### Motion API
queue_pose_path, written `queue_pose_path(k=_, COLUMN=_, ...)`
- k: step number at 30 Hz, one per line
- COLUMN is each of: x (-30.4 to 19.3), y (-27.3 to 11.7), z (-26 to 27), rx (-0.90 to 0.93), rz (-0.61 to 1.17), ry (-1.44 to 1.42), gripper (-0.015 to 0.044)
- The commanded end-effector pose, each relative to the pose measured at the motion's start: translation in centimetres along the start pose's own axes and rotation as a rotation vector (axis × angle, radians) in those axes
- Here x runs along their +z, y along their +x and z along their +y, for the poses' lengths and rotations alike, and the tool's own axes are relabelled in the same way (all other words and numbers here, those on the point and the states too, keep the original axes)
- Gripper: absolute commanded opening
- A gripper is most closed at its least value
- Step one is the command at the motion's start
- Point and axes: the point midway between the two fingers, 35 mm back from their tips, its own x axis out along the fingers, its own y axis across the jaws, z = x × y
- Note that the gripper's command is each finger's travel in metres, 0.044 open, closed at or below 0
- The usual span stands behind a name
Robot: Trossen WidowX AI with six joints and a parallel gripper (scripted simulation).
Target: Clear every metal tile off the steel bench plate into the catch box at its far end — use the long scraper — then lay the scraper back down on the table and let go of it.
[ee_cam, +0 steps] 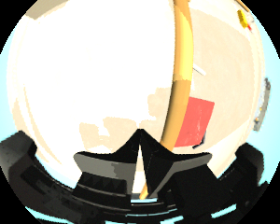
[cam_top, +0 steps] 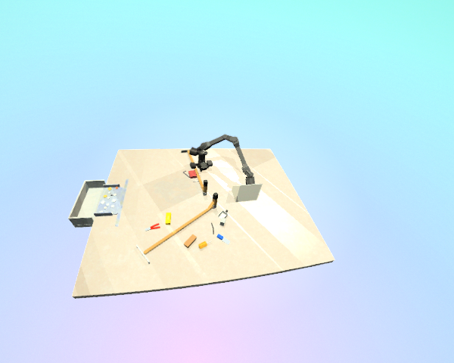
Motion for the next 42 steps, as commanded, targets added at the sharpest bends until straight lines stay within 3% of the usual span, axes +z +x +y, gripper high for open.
queue_pose_path(k=1, x=-0.1, y=0.0, z=-0.5, rx=0.002, rz=0.001, ry=0.004, gripper=0.0000)
queue_pose_path(k=42, x=-0.5, y=0.0, z=-4.6, rx=0.000, rz=0.000, ry=0.005, gripper=0.0000)
